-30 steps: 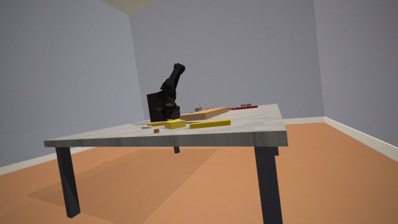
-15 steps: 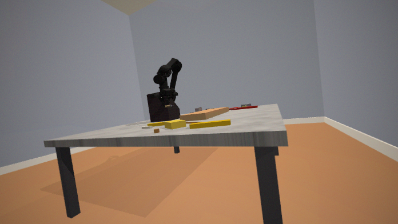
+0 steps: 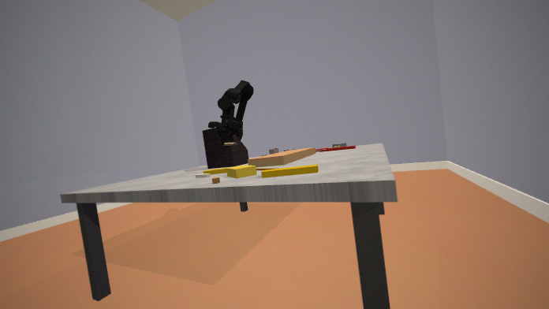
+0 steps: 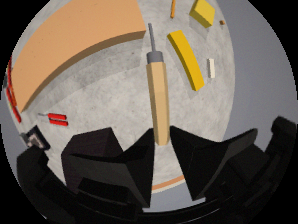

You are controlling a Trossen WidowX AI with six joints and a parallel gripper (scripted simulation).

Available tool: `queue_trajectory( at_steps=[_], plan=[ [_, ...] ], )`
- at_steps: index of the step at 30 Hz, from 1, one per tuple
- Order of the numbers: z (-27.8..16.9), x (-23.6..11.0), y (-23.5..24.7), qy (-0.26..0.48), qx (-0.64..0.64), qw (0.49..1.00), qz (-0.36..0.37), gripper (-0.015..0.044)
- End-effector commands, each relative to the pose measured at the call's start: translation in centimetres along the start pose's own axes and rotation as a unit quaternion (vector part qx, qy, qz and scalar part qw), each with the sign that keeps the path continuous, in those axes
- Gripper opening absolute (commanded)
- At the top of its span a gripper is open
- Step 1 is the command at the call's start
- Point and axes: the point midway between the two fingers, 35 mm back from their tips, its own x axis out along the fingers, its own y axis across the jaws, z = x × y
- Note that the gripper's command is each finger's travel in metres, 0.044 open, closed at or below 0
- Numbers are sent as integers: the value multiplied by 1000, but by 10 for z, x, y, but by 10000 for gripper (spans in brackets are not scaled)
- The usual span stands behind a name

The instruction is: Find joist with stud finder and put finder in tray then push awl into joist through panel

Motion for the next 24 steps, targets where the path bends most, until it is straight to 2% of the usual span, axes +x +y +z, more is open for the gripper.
queue_trajectory(
  at_steps=[1, 11, 24],
  plan=[
    [6, -3, -14, 29, -114, 989, -91, 0],
    [28, -24, -37, 120, -325, 898, -270, 0],
    [63, -79, -37, 273, -489, 695, -451, 0]
  ],
)
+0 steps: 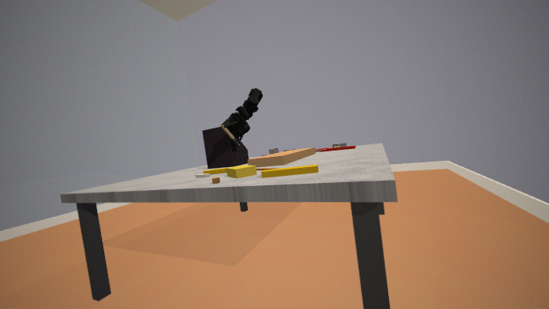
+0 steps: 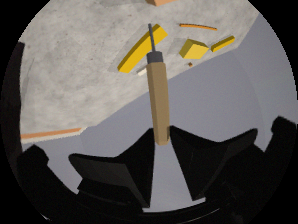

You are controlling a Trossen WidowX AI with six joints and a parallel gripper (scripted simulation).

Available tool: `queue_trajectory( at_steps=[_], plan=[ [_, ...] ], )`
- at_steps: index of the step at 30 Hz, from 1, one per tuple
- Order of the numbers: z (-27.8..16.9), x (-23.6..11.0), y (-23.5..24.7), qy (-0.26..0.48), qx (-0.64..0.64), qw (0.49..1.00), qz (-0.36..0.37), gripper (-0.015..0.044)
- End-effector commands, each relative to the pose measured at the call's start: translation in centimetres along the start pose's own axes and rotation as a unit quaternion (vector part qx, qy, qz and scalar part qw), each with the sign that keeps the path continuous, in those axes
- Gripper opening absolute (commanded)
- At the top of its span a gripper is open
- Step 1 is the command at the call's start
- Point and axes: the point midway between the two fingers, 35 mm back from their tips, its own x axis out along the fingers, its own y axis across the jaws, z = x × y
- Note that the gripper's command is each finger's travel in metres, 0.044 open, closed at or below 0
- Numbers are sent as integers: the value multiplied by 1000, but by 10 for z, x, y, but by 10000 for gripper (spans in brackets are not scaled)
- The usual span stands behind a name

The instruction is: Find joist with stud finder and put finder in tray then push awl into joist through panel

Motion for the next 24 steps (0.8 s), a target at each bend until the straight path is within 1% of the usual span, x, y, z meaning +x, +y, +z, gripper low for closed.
queue_trajectory(
  at_steps=[1, 7, 8, 13, 24],
  plan=[
    [-10, -20, -19, 79, -80, 992, -61, 0],
    [-17, -49, -38, 176, -161, 964, -115, 0],
    [-10, -28, -27, 108, -112, 984, -81, 0],
    [1, -38, -36, 110, -117, 984, -81, 0],
    [43, -84, -64, 123, -125, 981, -87, 0]
  ],
)
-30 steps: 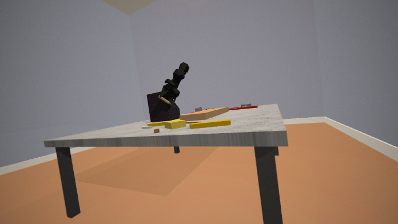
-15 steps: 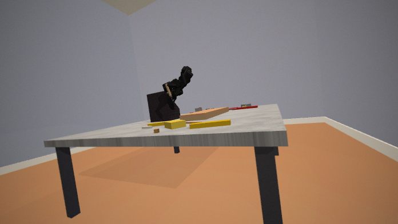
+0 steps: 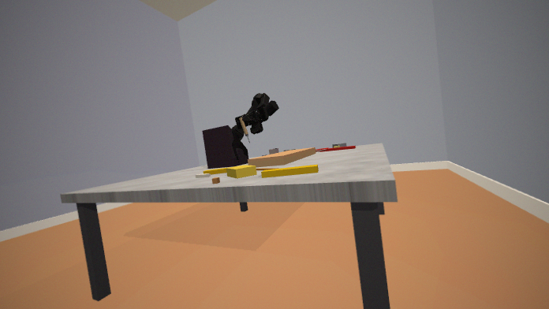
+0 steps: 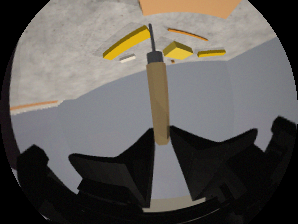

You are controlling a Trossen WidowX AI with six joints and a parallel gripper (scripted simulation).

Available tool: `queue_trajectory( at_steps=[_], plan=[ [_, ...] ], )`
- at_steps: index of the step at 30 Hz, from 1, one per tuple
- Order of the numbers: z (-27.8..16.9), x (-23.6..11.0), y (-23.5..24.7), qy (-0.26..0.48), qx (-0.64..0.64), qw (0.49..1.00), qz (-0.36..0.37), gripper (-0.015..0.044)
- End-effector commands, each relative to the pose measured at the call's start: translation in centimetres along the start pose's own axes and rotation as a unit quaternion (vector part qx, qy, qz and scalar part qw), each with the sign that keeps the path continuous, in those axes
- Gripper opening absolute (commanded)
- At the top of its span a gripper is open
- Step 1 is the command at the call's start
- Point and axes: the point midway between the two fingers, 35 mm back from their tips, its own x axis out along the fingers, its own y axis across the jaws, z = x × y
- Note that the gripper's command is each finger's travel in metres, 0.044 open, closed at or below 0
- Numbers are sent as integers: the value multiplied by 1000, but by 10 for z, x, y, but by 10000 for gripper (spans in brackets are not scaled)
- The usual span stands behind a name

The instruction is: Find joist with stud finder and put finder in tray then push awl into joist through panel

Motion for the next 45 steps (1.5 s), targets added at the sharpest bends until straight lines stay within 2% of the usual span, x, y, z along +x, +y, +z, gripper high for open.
queue_trajectory(
  at_steps=[1, 14, 28, 45],
  plan=[
    [5, -25, -22, 14, 7, 1000, -8, 0],
    [34, -100, -58, 38, -10, 999, -26, 0],
    [55, -190, -75, 88, -54, 993, -49, 0],
    [64, -193, -75, 90, -56, 993, -51, 0]
  ],
)
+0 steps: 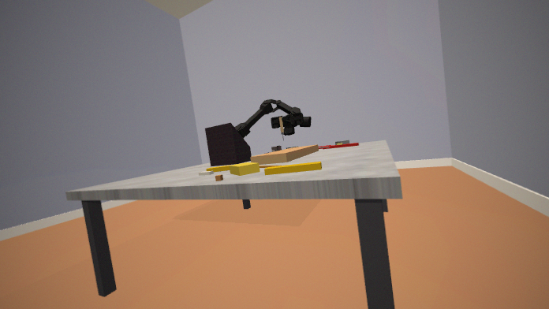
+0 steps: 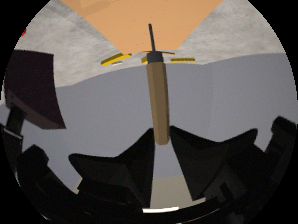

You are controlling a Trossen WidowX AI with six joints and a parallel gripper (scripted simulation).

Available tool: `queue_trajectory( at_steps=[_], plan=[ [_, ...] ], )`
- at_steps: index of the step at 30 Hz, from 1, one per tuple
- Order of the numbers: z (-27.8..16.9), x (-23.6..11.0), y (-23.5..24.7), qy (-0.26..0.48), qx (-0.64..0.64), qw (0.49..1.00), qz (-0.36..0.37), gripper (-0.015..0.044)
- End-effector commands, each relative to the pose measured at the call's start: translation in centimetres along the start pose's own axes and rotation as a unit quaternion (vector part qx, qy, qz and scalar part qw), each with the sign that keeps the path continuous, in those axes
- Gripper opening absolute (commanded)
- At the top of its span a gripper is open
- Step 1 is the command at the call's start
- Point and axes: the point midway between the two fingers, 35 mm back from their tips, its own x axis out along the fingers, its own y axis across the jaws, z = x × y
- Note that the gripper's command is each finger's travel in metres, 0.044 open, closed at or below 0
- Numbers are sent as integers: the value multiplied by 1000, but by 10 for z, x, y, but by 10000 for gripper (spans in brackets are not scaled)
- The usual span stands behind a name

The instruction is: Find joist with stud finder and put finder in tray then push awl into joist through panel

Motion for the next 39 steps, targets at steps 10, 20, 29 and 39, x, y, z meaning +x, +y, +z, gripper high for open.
queue_trajectory(
  at_steps=[10, 20, 29, 39],
  plan=[
    [13, -1, -2, 4, 5, 1000, -1, 0],
    [24, -2, -2, 4, 5, 1000, -1, 0],
    [33, -2, -1, 4, 5, 1000, -1, 0],
    [48, -3, -2, 3, 5, 1000, -1, 0]
  ],
)
